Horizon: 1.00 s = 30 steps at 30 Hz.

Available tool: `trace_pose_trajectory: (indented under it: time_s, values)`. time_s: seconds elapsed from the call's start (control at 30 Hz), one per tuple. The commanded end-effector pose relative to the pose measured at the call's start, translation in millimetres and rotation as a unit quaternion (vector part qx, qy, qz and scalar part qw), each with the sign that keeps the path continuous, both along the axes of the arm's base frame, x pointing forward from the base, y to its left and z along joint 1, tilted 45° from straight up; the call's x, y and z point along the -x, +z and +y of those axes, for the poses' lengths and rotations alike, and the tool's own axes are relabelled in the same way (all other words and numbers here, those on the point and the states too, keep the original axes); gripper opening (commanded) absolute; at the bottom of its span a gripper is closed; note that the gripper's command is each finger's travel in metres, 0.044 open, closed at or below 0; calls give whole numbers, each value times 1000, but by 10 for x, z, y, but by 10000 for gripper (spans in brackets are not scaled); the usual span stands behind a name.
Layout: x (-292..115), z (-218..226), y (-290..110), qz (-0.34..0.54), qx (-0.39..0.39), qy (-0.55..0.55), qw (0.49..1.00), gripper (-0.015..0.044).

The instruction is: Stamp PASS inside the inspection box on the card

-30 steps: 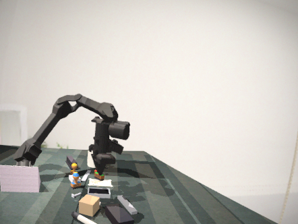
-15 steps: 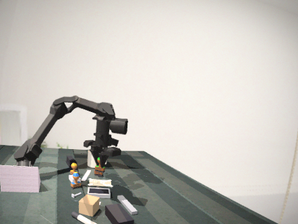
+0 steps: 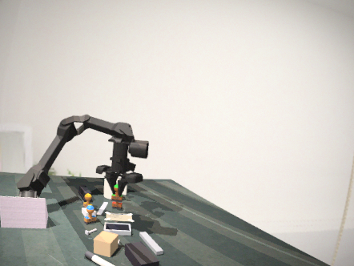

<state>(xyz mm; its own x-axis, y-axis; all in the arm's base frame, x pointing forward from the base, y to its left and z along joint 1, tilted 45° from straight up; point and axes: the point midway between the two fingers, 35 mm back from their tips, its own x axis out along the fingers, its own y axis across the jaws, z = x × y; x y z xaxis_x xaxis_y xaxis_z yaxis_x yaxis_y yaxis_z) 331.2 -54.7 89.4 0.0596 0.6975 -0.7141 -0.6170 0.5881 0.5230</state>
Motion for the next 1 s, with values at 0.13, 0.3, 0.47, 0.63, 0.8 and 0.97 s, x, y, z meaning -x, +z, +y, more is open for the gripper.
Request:
trace_pose_trajectory:
  time_s: [0.13,0.3,0.47,0.63,0.8,0.97]
  values:
    - [-13,41,-26,-5,0,2,1000,0]
    - [-18,63,-50,-5,-1,1,1000,0]
    - [-23,85,-74,-5,-1,1,1000,0]
    - [-27,108,-98,-5,-1,1,1000,0]
    - [-31,131,-122,-6,-1,1,1000,0]
    - [-34,154,-146,-6,-1,1,1000,0]
